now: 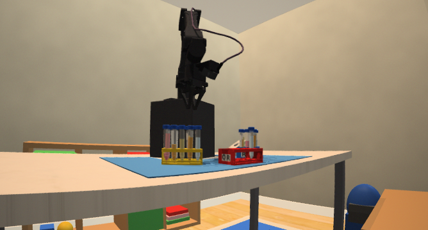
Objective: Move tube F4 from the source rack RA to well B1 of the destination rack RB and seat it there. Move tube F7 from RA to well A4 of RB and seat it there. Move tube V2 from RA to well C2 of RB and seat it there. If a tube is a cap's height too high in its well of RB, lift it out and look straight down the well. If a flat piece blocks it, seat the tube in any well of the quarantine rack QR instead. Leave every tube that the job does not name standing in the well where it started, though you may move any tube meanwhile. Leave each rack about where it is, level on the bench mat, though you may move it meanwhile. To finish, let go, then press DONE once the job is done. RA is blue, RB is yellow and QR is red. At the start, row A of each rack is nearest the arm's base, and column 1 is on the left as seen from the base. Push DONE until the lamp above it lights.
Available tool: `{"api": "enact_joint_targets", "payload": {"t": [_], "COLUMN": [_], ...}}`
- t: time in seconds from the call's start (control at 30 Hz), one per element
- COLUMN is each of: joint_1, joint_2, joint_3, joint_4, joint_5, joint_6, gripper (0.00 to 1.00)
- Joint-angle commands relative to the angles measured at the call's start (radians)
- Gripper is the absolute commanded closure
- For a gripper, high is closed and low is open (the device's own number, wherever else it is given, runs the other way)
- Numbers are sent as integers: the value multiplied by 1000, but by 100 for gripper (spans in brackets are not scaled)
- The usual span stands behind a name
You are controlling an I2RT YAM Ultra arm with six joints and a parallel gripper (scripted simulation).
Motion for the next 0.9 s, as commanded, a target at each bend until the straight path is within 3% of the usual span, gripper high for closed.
{"api": "enact_joint_targets", "payload": {"t": [0.0, 0.27, 0.33, 0.63, 0.7, 0.87], "joint_1": [77, 257, 257, 448, 484, 561], "joint_2": [-39, -64, -64, -28, -67, -84], "joint_3": [-37, -77, -77, -38, -89, -117], "joint_4": [-17, 20, 20, 14, 28, 37], "joint_5": [-13, -13, -13, 7, 7, 7], "joint_6": [201, 605, 605, 815, 852, 928], "gripper": [70, 70, 70, 70, 70, 70]}}
